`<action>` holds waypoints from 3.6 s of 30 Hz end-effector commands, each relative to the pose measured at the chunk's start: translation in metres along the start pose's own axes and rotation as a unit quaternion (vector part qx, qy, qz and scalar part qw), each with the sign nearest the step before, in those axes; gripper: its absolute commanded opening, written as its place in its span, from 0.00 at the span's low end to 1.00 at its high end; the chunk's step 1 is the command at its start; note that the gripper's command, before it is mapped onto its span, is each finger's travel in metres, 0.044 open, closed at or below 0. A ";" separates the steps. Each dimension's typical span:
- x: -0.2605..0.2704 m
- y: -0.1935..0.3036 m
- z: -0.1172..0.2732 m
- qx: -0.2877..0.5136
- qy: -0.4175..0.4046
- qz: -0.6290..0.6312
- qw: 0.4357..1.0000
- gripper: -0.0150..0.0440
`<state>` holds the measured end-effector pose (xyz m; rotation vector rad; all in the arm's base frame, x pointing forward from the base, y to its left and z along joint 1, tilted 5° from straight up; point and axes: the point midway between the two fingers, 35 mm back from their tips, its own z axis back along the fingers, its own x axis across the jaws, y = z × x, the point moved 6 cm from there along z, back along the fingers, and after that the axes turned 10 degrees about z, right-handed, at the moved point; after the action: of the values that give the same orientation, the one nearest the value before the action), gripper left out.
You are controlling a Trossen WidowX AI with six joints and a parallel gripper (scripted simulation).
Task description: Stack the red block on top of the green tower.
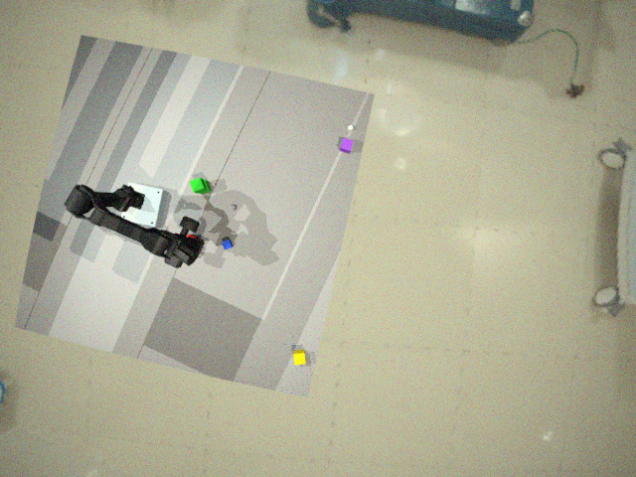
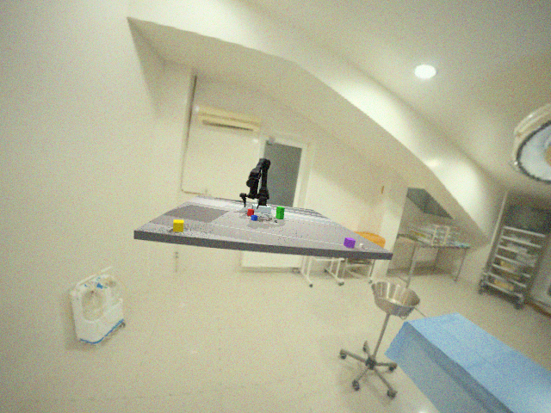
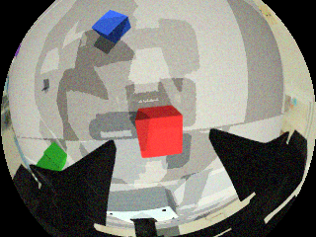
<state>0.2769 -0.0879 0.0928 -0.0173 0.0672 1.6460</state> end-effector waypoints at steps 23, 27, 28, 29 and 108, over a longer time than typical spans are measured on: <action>0.002 0.004 -0.047 0.009 -0.006 0.002 1.000 1.00; 0.002 0.004 -0.048 0.009 -0.006 0.002 1.000 1.00; 0.002 0.004 -0.048 0.009 -0.006 0.002 1.000 1.00; 0.002 0.004 -0.048 0.009 -0.006 0.002 1.000 1.00; 0.032 -0.007 0.073 0.006 -0.008 0.002 1.000 0.25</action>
<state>0.2810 -0.0677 0.1621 0.0058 0.0765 1.6448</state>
